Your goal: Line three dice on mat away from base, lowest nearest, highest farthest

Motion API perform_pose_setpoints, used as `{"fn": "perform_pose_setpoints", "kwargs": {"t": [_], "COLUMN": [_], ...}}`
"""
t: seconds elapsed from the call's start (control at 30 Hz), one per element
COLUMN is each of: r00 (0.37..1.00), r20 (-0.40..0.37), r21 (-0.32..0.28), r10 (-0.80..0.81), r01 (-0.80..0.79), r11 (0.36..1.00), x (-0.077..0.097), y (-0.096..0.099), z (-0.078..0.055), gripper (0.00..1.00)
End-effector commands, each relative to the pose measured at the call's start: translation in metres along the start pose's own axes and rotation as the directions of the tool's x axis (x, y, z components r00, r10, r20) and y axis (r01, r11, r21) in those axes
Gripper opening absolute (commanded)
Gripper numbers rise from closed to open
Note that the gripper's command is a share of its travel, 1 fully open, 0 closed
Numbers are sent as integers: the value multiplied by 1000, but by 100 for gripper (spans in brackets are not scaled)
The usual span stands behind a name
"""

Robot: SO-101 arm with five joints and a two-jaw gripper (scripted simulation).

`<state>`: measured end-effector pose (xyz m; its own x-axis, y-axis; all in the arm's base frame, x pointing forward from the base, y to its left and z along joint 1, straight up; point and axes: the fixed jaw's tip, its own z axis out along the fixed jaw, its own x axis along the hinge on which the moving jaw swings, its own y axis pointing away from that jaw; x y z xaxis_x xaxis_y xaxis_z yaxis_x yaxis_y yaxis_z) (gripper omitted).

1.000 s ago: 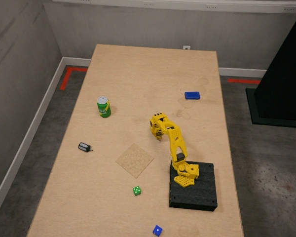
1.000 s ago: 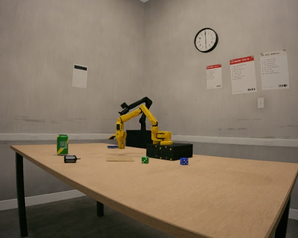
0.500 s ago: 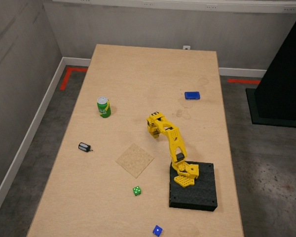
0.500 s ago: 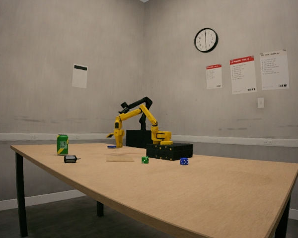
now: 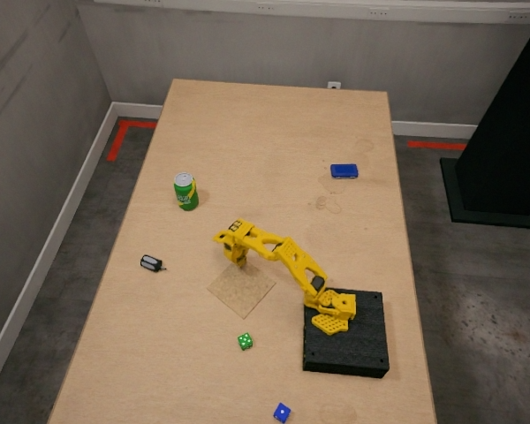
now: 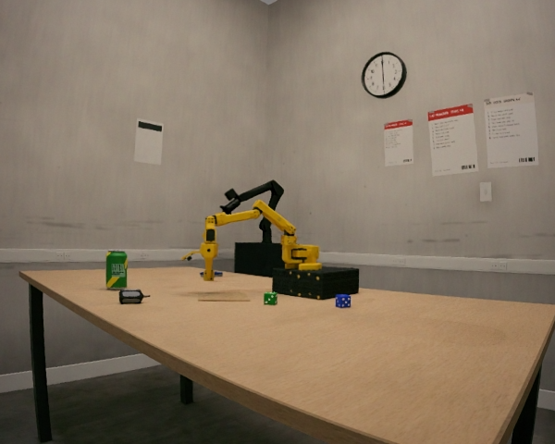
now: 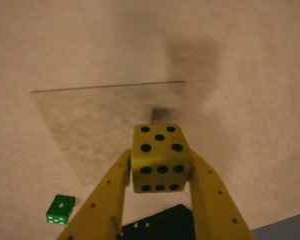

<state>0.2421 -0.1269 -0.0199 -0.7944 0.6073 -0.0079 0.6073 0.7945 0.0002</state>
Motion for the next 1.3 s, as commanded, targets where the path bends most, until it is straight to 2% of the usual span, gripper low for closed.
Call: {"fn": "perform_pose_setpoints", "kwargs": {"t": [0.0,0.17,1.27], "r00": [993,988,988], "r20": [-22,-22,-22], "r21": [1,1,1], "r10": [-115,-156,-156], "r01": [115,156,156], "r11": [993,988,988], "x": [1,4,4], "y": [31,42,42], "z": [1,2,2], "gripper": [0,0,0]}}
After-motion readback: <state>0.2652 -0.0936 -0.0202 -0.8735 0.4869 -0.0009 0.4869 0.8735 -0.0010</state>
